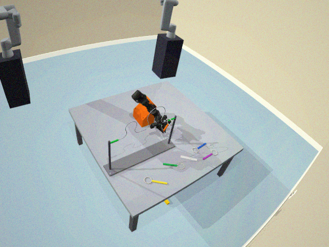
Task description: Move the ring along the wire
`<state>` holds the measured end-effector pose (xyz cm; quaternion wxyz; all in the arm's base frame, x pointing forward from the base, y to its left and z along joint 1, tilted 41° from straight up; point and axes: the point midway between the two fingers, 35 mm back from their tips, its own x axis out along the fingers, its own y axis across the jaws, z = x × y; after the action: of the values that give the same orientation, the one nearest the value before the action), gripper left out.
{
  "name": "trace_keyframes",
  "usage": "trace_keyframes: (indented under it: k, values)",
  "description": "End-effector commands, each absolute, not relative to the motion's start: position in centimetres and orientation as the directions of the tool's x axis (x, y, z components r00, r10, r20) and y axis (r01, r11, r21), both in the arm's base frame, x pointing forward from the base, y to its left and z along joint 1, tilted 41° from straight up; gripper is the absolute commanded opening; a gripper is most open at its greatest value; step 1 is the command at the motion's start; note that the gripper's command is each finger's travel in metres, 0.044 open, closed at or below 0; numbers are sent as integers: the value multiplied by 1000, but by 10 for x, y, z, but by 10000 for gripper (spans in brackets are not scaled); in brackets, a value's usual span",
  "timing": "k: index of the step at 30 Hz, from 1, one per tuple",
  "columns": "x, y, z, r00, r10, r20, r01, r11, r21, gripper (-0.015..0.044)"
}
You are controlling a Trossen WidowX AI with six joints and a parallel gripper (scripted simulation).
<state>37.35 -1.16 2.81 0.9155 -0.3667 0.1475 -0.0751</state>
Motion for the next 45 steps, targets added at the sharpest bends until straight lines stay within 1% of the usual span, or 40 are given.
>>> trace_keyframes:
  k: [1,15,45]
  values:
    - [372,-11,29,945,-247,-216,30,720,-693,160]
    - [327,1,38,939,-250,-234,23,728,-685,160]
    - [327,1,39,939,-250,-234,23,728,-685,160]
